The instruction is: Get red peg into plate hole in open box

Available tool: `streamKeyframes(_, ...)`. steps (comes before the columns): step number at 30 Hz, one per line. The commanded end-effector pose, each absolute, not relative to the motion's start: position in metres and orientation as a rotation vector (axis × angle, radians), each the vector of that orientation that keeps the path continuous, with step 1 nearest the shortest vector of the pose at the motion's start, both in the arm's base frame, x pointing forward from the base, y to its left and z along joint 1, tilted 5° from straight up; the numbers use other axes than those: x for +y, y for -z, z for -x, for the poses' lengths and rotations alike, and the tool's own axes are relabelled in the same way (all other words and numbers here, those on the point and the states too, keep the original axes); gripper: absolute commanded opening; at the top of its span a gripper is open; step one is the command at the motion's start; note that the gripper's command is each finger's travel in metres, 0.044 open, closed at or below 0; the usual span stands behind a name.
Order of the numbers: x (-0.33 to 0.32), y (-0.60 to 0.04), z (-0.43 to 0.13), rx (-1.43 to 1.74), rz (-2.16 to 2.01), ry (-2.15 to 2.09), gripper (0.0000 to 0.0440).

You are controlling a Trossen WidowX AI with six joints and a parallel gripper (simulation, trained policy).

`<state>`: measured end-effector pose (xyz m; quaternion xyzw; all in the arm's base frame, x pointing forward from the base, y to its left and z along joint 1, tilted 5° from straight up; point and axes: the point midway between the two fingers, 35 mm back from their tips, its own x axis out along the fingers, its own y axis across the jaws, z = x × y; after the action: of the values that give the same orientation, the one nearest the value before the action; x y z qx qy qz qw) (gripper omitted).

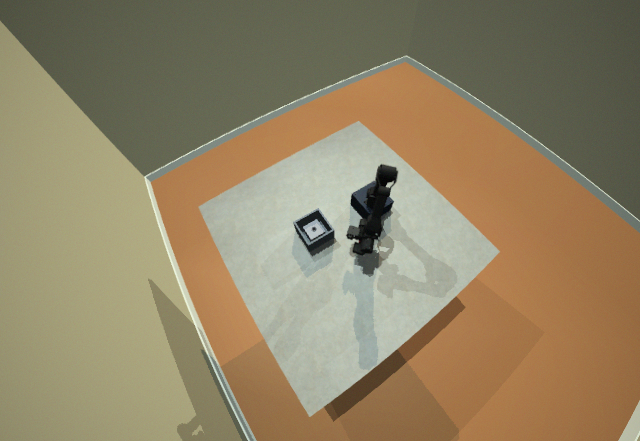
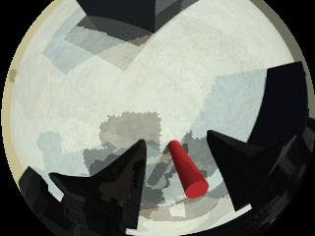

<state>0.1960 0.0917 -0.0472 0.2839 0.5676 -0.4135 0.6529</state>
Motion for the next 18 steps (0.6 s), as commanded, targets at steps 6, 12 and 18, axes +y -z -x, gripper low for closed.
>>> streamKeyframes(6,0.094,0.049,-0.192,1.364,-0.623,0.916,0.0072)
streamKeyframes(12,0.09,0.042,-0.2,1.353,-0.604,0.894,0.0)
streamKeyframes(18,0.082,0.025,-0.209,1.308,-0.554,0.868,0.0)
